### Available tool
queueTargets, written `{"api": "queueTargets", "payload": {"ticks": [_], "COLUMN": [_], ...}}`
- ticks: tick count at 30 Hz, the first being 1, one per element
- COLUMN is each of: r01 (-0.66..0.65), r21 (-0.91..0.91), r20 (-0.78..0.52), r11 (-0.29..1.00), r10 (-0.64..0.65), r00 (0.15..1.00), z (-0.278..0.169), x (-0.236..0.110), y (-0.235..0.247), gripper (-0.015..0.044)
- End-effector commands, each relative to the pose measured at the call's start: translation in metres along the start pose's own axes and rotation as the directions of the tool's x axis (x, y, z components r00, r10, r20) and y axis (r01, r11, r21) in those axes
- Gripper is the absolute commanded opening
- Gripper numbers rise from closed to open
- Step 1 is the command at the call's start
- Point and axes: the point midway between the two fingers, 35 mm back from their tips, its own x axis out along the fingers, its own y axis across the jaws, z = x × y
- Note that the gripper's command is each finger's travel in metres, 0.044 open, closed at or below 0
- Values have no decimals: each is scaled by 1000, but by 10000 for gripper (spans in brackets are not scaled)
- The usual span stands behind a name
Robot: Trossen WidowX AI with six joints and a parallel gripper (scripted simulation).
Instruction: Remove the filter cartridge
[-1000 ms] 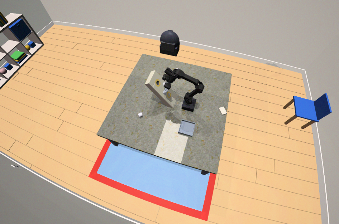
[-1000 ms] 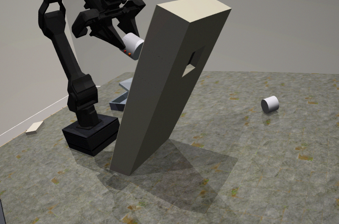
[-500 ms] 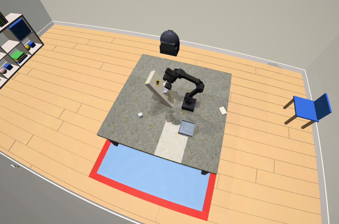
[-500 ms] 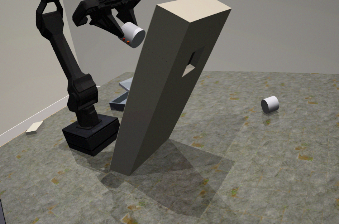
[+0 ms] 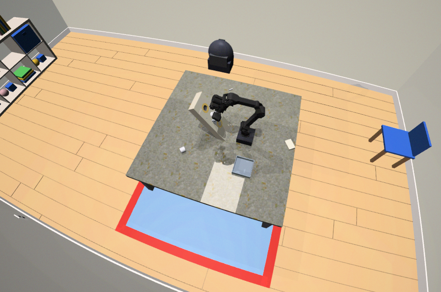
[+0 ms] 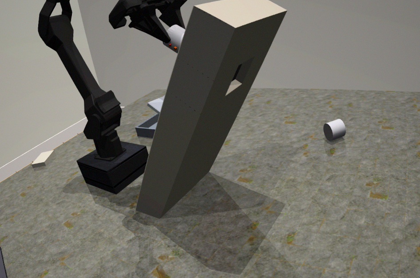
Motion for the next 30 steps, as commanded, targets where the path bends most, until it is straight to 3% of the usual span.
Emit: {"api": "queueTargets", "payload": {"ticks": [1, 9, 30], "r01": [2, -10, -249], "r21": [5, -13, -431], "r20": [10, 9, -53], "r11": [1000, 1000, 867], "r10": [-3, 11, 251], "r00": [1000, 1000, 967], "z": [0, -1, -43], "x": [1, 2, 2], "y": [13, 23, 110], "gripper": [0, 0, 0]}}
